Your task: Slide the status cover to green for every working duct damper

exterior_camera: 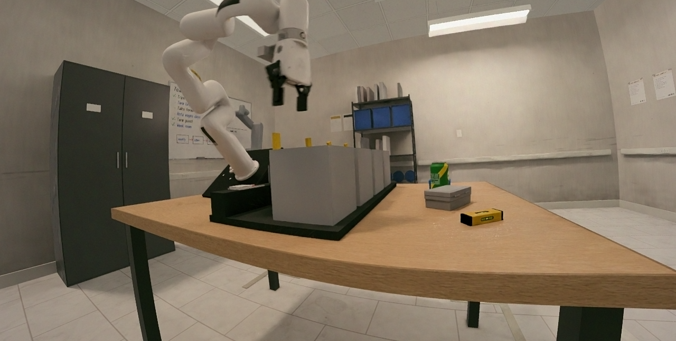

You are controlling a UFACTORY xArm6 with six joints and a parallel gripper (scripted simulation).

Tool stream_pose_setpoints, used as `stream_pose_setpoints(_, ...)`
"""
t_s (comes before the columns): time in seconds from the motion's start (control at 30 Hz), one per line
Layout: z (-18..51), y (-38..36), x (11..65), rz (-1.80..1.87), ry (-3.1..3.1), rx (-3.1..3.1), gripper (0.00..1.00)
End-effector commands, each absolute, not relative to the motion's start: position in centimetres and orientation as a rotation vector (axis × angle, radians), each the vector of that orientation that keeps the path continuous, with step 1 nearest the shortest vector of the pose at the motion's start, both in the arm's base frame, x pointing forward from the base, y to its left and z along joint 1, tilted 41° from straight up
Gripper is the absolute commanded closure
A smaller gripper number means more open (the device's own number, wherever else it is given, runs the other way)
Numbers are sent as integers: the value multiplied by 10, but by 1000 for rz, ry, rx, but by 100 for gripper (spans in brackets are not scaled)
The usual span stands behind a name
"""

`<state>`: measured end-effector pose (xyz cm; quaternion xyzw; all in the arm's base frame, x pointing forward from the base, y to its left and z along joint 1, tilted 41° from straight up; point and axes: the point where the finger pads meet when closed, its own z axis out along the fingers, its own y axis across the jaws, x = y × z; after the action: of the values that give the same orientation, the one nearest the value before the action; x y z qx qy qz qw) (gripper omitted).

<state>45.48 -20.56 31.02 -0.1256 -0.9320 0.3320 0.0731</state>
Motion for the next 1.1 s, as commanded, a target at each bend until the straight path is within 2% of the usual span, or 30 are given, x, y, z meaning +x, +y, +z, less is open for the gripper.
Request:
stream_pose_setpoints(0.0,301,-194,486,1039,-2823,-295,0)
stream_pose_setpoints(0.27,296,-187,499,1057,-2834,-253,0)
stream_pose_setpoints(0.3,296,-187,499,1057,-2834,-253,61)
stream_pose_setpoints(1.07,296,-187,499,1057,-2834,-253,61)
